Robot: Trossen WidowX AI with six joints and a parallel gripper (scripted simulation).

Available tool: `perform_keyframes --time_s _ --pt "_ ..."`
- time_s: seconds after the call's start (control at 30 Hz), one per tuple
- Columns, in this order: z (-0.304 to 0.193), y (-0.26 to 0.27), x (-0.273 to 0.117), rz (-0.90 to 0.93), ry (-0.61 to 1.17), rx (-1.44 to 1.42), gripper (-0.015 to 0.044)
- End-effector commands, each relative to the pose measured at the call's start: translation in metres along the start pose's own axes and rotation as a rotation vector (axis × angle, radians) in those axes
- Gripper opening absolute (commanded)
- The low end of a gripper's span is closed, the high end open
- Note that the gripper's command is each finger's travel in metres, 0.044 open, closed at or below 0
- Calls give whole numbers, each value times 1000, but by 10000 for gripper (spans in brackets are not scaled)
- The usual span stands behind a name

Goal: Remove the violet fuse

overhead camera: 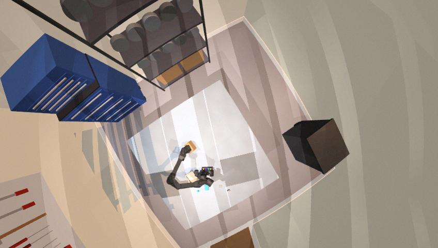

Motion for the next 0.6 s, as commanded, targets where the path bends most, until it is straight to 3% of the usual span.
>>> perform_keyframes --time_s 0.0,0.57 --pt "-1 -1 6 -9 1 -6 73" --pt "-1 -1 9 -9 0 -6 73"
Point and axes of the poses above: the point midway between the two fingers, 35 mm back from their tips, its own x axis out along the fingers, its own y axis across the jaws, z = x × y, the point moved 1 cm from there along -x, back along the fingers, and after that the axes turned 6 degrees about -x, right-handed, at the moved point
